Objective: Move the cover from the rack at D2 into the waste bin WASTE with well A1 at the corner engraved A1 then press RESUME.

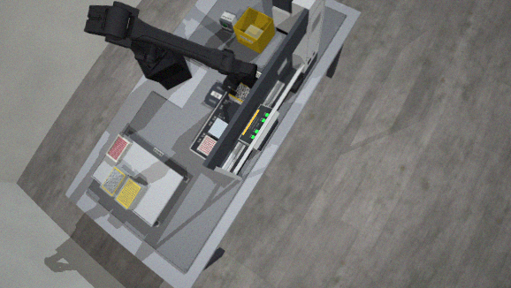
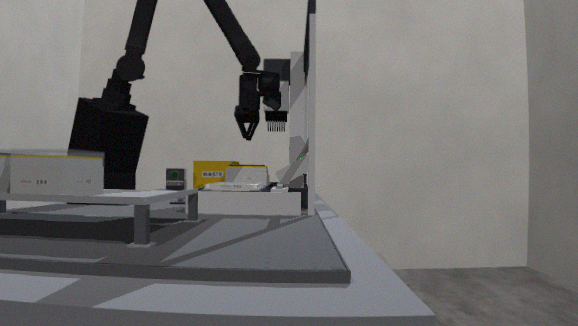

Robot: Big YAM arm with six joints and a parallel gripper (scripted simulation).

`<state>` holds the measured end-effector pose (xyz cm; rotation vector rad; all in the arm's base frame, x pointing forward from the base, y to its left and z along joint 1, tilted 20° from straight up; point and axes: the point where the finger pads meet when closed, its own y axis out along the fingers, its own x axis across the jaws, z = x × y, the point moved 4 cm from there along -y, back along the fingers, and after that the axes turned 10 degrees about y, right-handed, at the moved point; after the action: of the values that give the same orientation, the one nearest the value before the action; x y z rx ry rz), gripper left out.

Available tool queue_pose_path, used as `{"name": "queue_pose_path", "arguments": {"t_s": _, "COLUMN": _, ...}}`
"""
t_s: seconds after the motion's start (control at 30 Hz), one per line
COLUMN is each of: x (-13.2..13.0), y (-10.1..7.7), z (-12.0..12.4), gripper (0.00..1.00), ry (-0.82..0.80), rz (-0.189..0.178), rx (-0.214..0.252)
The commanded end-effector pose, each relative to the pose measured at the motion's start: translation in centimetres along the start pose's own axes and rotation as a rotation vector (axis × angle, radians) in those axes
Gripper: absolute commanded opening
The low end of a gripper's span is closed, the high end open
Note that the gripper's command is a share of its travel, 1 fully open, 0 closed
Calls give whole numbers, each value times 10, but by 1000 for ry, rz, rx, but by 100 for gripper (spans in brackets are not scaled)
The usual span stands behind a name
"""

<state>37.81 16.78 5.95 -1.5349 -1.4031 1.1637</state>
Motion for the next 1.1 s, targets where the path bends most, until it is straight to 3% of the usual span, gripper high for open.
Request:
{"name": "queue_pose_path", "arguments": {"t_s": 0.0, "x": 11, "y": -32, "z": -23, "gripper": 100, "ry": 21, "rz": -26, "rx": -58}}
{"name": "queue_pose_path", "arguments": {"t_s": 0.07, "x": 11, "y": -32, "z": -23, "gripper": 100, "ry": 21, "rz": -26, "rx": -58}}
{"name": "queue_pose_path", "arguments": {"t_s": 0.1, "x": 3, "y": -27, "z": -14, "gripper": 100, "ry": 27, "rz": -12, "rx": -35}}
{"name": "queue_pose_path", "arguments": {"t_s": 0.2, "x": 11, "y": -46, "z": -23, "gripper": 100, "ry": 22, "rz": -28, "rx": -58}}
{"name": "queue_pose_path", "arguments": {"t_s": 0.57, "x": 10, "y": -84, "z": -23, "gripper": 100, "ry": 23, "rz": -31, "rx": -61}}
{"name": "queue_pose_path", "arguments": {"t_s": 0.63, "x": 10, "y": -84, "z": -23, "gripper": 100, "ry": 23, "rz": -31, "rx": -61}}
{"name": "queue_pose_path", "arguments": {"t_s": 0.67, "x": -3, "y": -57, "z": -1, "gripper": 100, "ry": 21, "rz": 13, "rx": 11}}
{"name": "queue_pose_path", "arguments": {"t_s": 0.77, "x": -3, "y": -57, "z": -1, "gripper": 100, "ry": 21, "rz": 12, "rx": 12}}
{"name": "queue_pose_path", "arguments": {"t_s": 0.8, "x": 1, "y": -62, "z": -11, "gripper": 100, "ry": 27, "rz": 2, "rx": -7}}
{"name": "queue_pose_path", "arguments": {"t_s": 0.83, "x": 11, "y": -61, "z": 0, "gripper": 0, "ry": -37, "rz": 0, "rx": -5}}
{"name": "queue_pose_path", "arguments": {"t_s": 1.07, "x": 39, "y": -63, "z": 22, "gripper": 0, "ry": -46, "rz": 3, "rx": -2}}
